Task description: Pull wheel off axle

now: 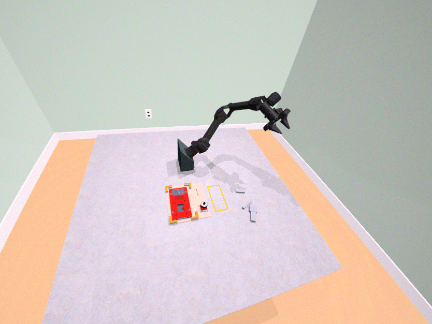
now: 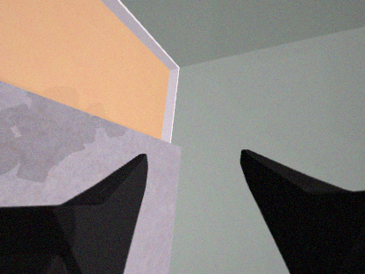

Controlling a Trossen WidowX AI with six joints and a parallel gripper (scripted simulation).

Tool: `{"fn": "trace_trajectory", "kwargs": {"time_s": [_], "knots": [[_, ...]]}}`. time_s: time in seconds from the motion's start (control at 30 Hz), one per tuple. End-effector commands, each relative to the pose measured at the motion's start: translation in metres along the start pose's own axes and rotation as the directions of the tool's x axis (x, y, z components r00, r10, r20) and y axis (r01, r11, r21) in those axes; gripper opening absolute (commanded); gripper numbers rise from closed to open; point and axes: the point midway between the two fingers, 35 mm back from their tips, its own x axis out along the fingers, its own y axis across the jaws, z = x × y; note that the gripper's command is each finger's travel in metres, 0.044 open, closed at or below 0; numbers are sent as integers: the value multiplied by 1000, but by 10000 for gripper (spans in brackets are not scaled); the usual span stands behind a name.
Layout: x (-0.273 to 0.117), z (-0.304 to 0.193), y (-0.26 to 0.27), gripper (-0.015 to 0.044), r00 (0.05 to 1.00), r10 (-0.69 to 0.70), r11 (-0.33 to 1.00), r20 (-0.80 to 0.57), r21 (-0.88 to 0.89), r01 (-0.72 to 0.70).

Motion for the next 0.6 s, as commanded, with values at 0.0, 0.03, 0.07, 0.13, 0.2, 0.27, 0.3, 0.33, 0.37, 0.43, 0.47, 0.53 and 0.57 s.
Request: {"fn": "trace_trajectory", "kwargs": {"time_s": [0.0, 0.03, 0.07, 0.13, 0.2, 0.27, 0.3, 0.33, 0.37, 0.43, 0.47, 0.53, 0.57], "knots": [[20, -39, -2, 300, 996, 28, 991, -81, 134, -17], [23, -46, -3, 300, 995, 35, 986, -94, 165, -19], [26, -53, -4, 300, 993, 42, 980, -107, 196, -20], [32, -67, -5, 300, 989, 56, 966, -133, 257, -20], [38, -83, -7, 300, 984, 67, 946, -166, 325, -10], [44, -102, -8, 300, 976, 81, 918, -201, 398, 6], [46, -111, -9, 300, 972, 87, 901, -218, 433, 16], [49, -120, -9, 300, 968, 95, 884, -234, 467, 27], [51, -129, -10, 300, 963, 102, 865, -251, 500, 39], [55, -147, -10, 300, 952, 117, 824, -283, 563, 66], [57, -157, -10, 300, 946, 125, 801, -298, 593, 81], [61, -177, -9, 300, 932, 153, 744, -327, 660, 109], [63, -187, -8, 300, 925, 168, 712, -341, 691, 126]]}}
